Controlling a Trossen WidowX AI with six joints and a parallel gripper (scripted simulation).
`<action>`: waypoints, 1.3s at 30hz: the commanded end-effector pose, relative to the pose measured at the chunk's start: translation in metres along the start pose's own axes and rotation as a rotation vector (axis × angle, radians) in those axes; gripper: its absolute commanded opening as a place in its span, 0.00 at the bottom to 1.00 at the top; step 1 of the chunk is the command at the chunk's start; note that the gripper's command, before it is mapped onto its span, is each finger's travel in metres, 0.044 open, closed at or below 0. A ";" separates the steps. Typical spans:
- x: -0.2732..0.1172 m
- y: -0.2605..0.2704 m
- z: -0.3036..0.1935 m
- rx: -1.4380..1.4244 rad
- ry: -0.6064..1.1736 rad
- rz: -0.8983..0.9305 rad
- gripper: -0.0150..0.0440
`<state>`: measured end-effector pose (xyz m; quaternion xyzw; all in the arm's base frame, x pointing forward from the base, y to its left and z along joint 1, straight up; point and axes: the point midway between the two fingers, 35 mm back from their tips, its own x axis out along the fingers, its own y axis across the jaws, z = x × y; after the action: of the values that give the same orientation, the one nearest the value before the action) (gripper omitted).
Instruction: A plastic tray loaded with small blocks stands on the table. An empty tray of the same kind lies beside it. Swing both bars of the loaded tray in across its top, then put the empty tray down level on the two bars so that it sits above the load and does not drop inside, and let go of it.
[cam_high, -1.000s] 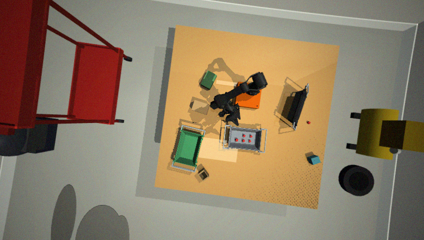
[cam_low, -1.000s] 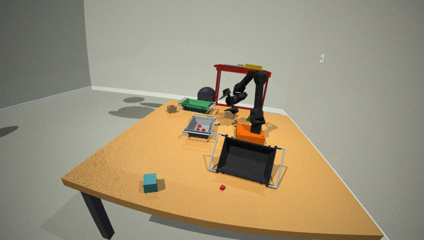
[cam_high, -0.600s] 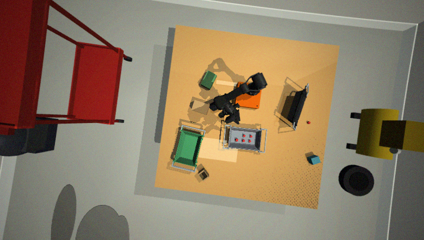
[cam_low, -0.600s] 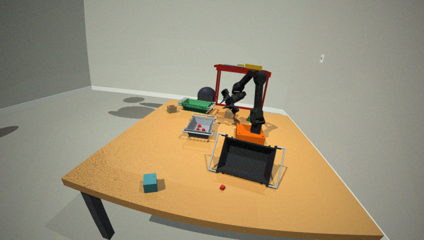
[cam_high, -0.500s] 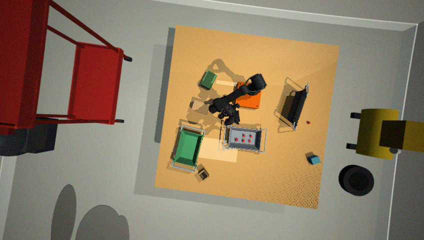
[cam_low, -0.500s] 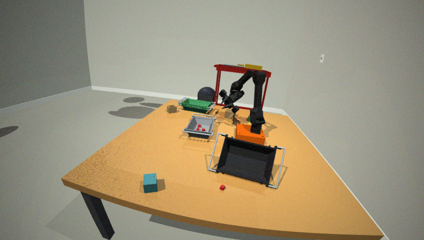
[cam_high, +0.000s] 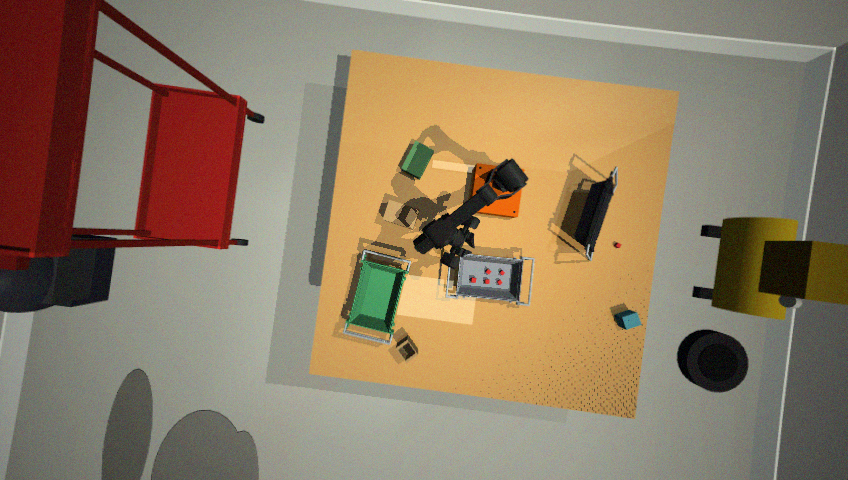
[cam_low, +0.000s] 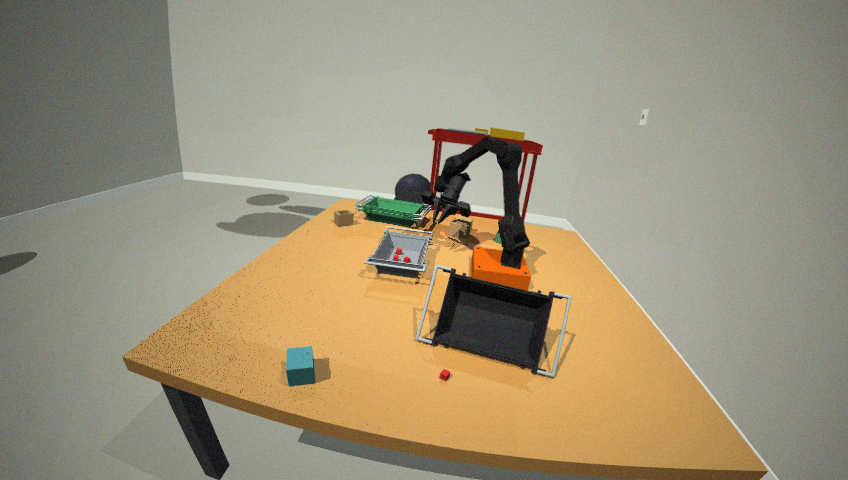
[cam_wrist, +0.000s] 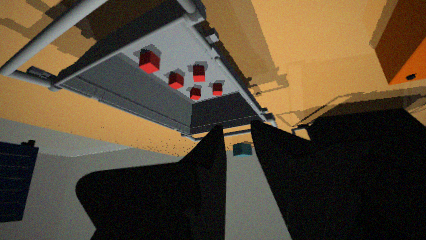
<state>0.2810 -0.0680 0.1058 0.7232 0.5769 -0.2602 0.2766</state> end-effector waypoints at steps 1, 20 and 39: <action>0.015 0.058 0.023 0.546 -0.462 -0.010 0.39; 0.018 0.117 0.020 1.141 -0.738 0.423 0.39; 0.019 0.117 0.020 1.141 -0.738 0.423 0.39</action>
<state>0.3964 -0.0898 0.0926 0.7167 0.0744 -0.6889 0.0792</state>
